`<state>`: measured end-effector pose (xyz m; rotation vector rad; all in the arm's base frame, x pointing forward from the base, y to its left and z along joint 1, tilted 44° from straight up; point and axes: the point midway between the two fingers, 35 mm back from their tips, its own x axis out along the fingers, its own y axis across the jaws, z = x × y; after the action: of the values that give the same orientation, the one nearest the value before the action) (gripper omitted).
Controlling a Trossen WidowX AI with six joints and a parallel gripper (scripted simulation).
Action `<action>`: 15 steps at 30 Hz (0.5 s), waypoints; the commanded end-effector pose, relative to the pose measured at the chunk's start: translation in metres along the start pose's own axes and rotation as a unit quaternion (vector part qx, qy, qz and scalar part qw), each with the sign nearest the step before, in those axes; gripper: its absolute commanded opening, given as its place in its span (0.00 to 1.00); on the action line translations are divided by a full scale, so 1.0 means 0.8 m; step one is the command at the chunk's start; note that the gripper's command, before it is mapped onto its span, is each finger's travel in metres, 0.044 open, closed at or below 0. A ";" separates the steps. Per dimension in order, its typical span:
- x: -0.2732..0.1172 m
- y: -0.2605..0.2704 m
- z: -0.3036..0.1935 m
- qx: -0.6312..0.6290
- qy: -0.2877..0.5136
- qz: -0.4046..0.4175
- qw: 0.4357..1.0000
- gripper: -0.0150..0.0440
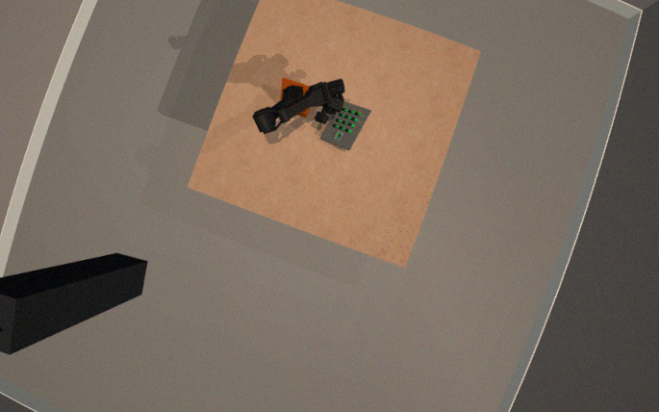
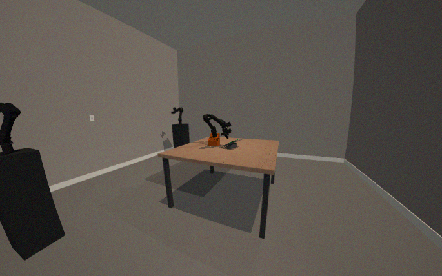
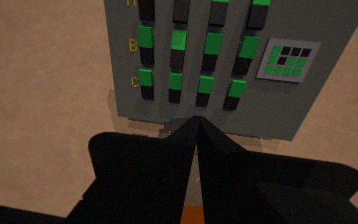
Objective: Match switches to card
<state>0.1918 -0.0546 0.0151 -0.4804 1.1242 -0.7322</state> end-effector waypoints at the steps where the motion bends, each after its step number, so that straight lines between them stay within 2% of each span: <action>1: -0.020 -0.006 0.001 0.004 -0.002 -0.006 1.000 0.25; 5: -0.021 -0.004 0.009 0.004 -0.002 -0.006 1.000 0.25; 10: -0.028 0.013 0.061 0.005 -0.003 -0.006 1.000 0.25; 15: -0.028 0.014 0.063 0.005 -0.003 -0.006 1.000 0.25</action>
<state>0.2342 -0.0310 0.0406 -0.4678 1.1039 -0.7446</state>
